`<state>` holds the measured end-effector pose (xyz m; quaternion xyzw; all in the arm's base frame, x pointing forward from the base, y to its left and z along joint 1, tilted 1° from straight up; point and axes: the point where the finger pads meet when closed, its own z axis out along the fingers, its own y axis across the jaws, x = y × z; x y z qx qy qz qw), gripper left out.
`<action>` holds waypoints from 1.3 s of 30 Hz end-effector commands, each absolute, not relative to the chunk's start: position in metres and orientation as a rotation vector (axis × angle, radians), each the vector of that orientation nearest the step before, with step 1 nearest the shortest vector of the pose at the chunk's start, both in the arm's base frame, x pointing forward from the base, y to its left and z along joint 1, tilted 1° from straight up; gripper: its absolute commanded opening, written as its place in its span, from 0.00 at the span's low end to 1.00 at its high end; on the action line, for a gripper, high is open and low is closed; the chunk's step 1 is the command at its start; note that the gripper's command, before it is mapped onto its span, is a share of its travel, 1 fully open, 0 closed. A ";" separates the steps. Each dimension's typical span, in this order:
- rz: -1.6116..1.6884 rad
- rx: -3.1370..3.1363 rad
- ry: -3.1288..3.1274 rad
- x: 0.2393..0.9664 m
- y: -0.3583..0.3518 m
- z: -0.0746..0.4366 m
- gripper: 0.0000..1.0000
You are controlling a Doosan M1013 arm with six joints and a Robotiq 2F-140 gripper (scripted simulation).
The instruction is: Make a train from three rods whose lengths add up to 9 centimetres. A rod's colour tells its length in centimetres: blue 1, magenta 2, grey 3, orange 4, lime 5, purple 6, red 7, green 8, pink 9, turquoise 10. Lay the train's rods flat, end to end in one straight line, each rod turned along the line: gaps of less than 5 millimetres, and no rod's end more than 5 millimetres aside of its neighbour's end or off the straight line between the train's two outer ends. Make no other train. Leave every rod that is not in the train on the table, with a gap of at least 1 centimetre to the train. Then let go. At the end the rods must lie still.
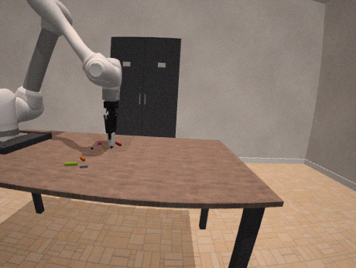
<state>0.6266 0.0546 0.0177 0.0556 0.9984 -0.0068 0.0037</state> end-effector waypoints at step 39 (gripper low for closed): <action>-0.021 0.174 3.129 0.627 0.054 0.001 0.15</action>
